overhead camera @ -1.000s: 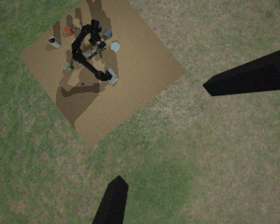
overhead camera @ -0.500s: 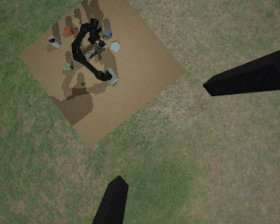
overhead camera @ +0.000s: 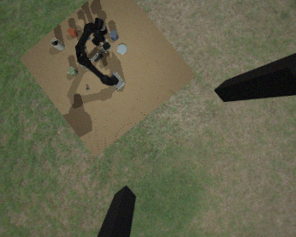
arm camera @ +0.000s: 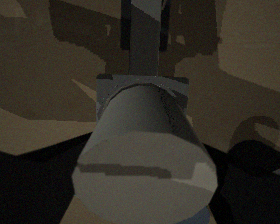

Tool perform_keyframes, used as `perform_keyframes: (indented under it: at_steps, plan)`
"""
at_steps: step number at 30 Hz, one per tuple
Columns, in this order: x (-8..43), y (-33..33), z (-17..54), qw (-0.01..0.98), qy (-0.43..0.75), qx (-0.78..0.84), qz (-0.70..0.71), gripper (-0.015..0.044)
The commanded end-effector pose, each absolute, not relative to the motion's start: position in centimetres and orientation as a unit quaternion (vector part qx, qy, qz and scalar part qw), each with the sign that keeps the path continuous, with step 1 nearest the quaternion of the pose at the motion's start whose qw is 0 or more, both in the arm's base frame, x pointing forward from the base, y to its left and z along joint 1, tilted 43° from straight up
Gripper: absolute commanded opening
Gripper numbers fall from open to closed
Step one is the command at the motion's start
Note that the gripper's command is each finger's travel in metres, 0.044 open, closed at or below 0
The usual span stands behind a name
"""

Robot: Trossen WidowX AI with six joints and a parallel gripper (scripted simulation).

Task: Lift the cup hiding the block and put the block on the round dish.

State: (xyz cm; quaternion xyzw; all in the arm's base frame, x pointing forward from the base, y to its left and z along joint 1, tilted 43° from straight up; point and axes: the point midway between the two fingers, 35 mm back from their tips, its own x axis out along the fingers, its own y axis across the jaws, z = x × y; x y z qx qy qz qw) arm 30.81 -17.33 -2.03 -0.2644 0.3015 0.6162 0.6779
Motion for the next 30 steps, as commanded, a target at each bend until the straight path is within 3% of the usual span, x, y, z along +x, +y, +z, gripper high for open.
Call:
perform_keyframes:
  at_steps: [1, 30]
  plan:
    - [31.0, -18.7, -1.6, 0.679, 0.305, -0.281, 0.605, 0.0000]
    - [30.5, -21.1, 1.3, 0.683, 0.310, -0.279, 0.599, 0.0000]
